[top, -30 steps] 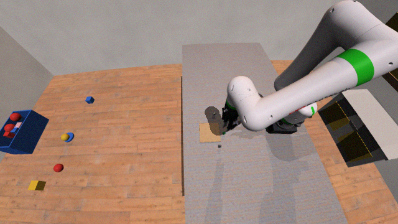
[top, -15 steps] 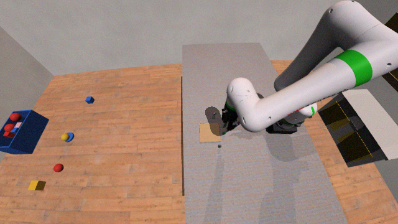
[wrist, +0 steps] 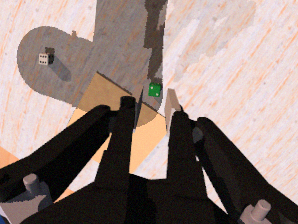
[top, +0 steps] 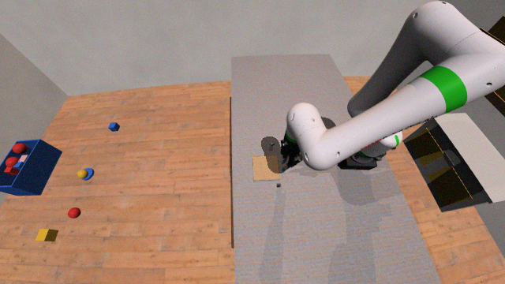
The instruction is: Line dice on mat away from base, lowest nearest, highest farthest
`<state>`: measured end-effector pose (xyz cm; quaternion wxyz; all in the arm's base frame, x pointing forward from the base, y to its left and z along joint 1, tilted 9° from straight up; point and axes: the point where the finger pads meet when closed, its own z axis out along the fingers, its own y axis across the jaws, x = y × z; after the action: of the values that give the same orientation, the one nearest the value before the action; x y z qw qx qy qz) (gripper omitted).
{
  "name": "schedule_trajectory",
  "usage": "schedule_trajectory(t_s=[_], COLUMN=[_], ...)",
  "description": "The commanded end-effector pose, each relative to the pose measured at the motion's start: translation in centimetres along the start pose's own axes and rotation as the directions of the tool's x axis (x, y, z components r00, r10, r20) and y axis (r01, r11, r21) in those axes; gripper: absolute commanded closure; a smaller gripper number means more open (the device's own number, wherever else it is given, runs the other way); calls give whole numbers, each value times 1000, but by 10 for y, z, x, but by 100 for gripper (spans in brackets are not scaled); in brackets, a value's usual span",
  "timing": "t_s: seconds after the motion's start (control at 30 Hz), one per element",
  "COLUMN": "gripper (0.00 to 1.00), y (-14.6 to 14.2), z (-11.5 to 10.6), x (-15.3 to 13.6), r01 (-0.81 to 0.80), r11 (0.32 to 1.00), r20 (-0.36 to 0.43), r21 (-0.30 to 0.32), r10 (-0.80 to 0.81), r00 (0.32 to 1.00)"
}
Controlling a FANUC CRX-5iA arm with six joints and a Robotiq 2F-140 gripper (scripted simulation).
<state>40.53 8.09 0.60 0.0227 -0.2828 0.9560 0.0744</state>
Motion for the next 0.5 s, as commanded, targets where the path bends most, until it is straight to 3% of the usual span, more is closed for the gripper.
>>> schedule_trajectory(t_s=[0.0, 0.47], gripper=[81, 81], y=[0, 0], z=[5, 20], x=[0, -1], r01=[0, 0], r11=[1000, 1000], r20=[0, 0], r21=[0, 0], r10=[0, 0], r00=[1000, 1000])
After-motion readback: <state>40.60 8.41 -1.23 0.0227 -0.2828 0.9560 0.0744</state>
